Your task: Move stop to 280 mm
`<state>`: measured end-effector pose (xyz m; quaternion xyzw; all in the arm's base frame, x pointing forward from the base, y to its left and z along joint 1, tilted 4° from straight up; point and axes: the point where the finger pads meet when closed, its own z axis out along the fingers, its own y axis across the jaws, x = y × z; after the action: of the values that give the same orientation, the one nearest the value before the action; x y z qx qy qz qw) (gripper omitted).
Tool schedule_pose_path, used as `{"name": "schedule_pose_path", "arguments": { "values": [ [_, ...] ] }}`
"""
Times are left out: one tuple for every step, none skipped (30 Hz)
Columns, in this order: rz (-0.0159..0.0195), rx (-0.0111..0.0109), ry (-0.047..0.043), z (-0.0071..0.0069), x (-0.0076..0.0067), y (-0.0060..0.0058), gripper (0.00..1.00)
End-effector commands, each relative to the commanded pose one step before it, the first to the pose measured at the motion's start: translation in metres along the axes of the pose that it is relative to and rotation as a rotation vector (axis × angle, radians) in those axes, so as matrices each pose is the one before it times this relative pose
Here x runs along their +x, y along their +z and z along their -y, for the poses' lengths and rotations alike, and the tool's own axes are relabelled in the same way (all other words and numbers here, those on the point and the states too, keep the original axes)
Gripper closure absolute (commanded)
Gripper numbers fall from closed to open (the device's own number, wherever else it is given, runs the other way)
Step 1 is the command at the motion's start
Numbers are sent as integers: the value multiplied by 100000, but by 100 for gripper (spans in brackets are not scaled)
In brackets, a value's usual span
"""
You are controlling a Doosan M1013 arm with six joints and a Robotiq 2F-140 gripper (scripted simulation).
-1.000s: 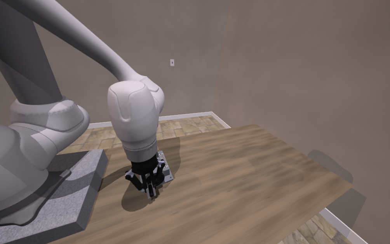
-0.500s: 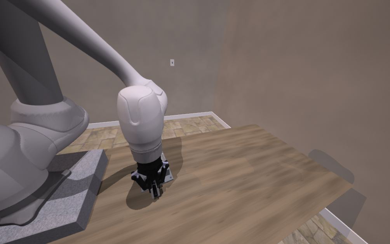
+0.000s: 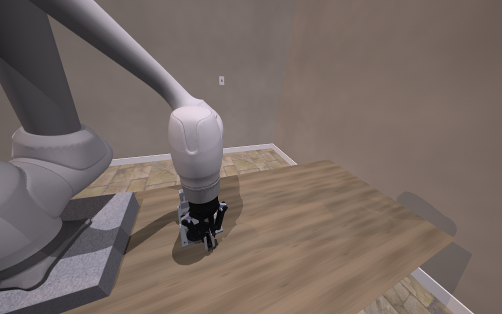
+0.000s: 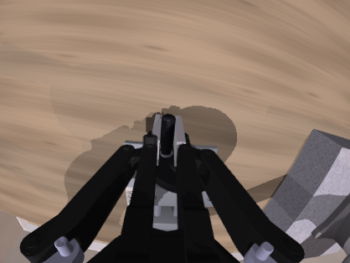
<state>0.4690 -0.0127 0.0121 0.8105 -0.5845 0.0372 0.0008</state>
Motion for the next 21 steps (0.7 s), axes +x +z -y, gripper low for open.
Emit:
{"name": "schedule_pose_path", "arguments": {
  "values": [
    [11,-140,-102,545,-8,-842,96],
    [0,0,0,0,0,0,96],
    [0,0,0,0,0,0,96],
    [0,0,0,76,0,-251,96],
    [0,0,0,68,0,-249,96],
    [0,0,0,25,0,-218,96],
    [0,0,0,24,0,-219,96],
    [0,0,0,-7,0,-196,96],
    [0,0,0,-12,0,-193,96],
    [0,0,0,-22,0,-186,96],
    [0,0,0,-41,0,-172,96],
    [0,0,0,-42,0,-172,96],
    [0,0,0,-56,0,-161,96],
    [0,0,0,-67,0,-153,96],
    [0,0,0,-67,0,-152,96],
    [0,0,0,-80,0,-142,96],
    [0,0,0,-89,0,-134,96],
    [0,0,0,-90,0,-134,96],
    [0,0,0,0,0,0,96],
    [0,0,0,0,0,0,96],
    [0,0,0,-101,0,-124,96]
  ]
}}
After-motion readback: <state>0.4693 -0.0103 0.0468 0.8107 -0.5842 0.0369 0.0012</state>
